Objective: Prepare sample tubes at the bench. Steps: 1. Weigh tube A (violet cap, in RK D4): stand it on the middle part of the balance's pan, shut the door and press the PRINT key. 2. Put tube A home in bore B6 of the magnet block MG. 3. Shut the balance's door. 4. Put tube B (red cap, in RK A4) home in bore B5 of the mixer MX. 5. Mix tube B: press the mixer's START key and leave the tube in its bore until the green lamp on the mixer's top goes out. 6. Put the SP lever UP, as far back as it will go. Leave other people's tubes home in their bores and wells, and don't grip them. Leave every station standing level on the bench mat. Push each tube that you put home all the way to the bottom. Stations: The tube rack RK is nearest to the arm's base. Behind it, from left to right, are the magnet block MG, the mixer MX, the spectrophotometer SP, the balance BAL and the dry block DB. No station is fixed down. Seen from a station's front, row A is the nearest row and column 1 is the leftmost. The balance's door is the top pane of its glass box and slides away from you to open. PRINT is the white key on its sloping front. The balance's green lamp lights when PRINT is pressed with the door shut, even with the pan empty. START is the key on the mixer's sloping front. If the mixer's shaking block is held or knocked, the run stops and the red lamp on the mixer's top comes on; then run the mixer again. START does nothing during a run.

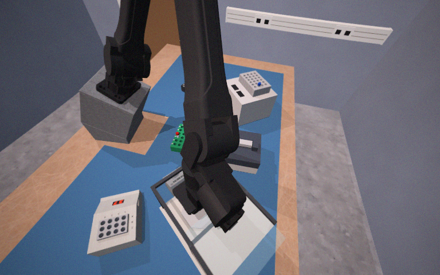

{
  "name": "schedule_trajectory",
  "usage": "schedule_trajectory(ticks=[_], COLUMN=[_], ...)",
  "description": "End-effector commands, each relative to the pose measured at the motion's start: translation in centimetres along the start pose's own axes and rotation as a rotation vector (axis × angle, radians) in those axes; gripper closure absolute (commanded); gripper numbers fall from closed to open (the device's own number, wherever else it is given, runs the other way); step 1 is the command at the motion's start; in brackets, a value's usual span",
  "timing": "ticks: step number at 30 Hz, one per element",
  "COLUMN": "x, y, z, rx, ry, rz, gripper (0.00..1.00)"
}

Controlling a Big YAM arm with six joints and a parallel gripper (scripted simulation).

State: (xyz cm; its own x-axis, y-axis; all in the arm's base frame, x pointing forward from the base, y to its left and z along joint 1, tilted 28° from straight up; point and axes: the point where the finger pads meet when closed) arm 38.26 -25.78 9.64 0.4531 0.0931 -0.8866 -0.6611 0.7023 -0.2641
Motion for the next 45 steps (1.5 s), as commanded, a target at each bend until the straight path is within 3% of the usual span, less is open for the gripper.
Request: schedule_trajectory(ticks=[1, 5, 8, 13, 15, 45], x=[0.8, 1.5, 0.9, 2.4, 1.0, 1.0], y=[-0.4, -0.4, -0.7, -0.1, -1.3, -1.3], z=[0.5, 0.5, 0.6, 0.4, 0.4, 0.4], rx=[0.002, 0.003, 0.001, 0.005, -0.003, -0.003], ry=[-0.002, -0.002, -0.002, -0.002, -0.003, -0.003], rz=[-0.013, -0.011, -0.03, -0.006, -0.037, -0.037], gripper=[0.91, 0.91, 0.91, 0.91, 0.91, 0.91])
Point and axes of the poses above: the point where the finger pads meet when closed, its own x axis out along the fingers, its own z axis across the jaws, y = z × x, and after that the axes turned 12 degrees about x, right-handed
